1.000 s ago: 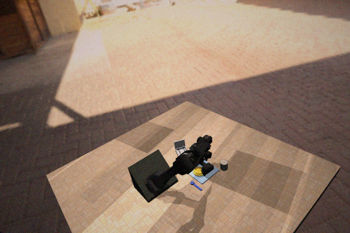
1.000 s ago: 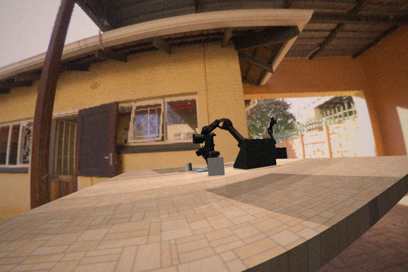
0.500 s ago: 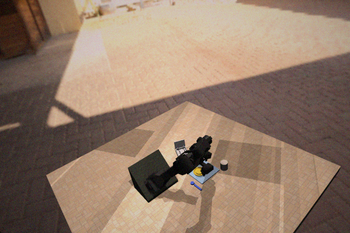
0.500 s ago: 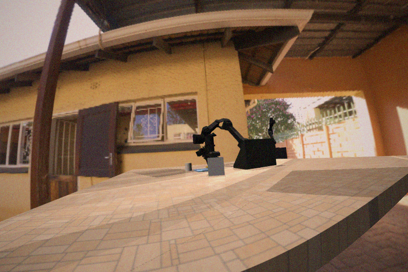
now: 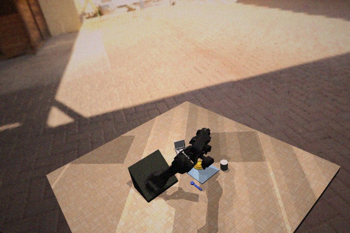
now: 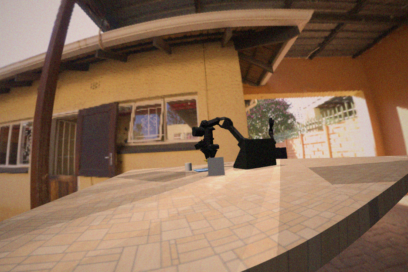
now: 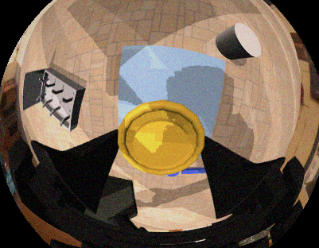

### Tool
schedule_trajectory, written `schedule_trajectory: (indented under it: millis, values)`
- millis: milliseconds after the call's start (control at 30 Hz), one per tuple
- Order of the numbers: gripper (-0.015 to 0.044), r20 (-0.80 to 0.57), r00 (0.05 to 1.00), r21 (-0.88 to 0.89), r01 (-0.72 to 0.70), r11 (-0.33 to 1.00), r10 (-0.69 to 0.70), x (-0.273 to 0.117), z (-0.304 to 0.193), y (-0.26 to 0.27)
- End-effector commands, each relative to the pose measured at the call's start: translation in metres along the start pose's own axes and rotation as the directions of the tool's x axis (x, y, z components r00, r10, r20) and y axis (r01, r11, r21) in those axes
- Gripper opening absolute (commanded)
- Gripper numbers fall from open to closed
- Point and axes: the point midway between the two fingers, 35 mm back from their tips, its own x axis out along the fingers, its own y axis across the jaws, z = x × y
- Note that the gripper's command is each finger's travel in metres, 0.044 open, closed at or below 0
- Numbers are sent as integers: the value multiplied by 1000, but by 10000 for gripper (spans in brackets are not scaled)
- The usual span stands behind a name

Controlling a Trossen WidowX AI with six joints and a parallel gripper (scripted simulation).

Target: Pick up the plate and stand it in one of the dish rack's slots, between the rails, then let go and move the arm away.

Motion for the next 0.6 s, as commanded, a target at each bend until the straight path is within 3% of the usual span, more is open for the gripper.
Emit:
schedule_trajectory:
  millis: [0, 567]
  values:
    - [0, 20, 1000, 3, -12, 1000, 12, -21, 5, 0]
    - [0, 60, 998, -34, -25, 999, 27, -99, 9, 3]
